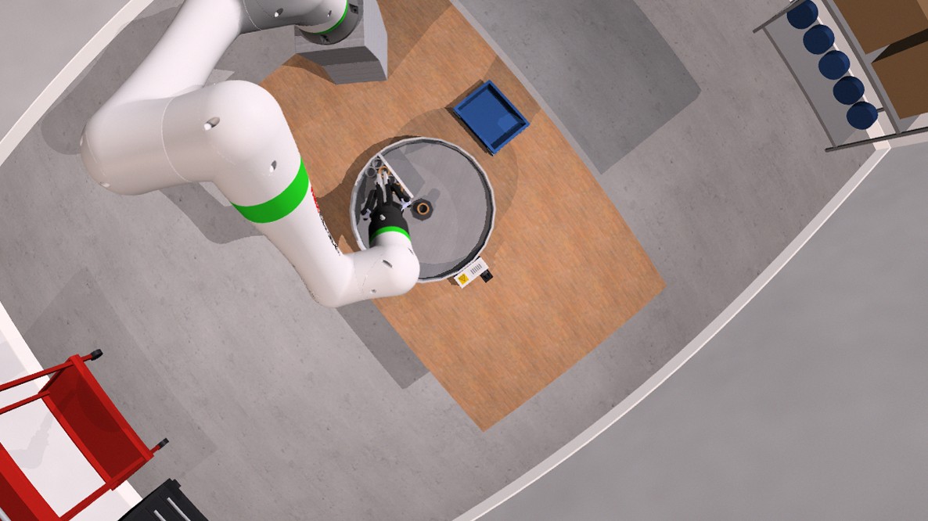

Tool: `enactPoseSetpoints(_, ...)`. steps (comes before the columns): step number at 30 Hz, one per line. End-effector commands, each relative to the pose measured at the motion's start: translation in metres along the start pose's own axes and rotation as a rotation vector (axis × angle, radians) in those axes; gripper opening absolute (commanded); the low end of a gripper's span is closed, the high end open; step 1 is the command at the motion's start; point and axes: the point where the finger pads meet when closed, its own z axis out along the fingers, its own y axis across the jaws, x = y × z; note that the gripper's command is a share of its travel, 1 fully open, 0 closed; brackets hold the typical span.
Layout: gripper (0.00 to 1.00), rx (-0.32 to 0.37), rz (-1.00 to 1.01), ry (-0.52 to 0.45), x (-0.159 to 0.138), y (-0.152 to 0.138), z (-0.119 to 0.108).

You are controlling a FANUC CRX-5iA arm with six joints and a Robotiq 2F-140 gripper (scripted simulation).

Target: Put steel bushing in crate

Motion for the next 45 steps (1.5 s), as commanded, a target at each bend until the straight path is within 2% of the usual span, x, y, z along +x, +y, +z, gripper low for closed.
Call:
enactPoseSetpoints(1,0.06,0.000,0.000,0.000,0.000,0.000,0.000)
enactPoseSetpoints(24,0.06,0.000,0.000,0.000,0.000,0.000,0.000)
enactPoseSetpoints(33,0.06,0.000,0.000,0.000,-0.015,0.000,0.018)
enactPoseSetpoints(45,0.06,0.000,0.000,0.000,-0.015,0.000,0.018)
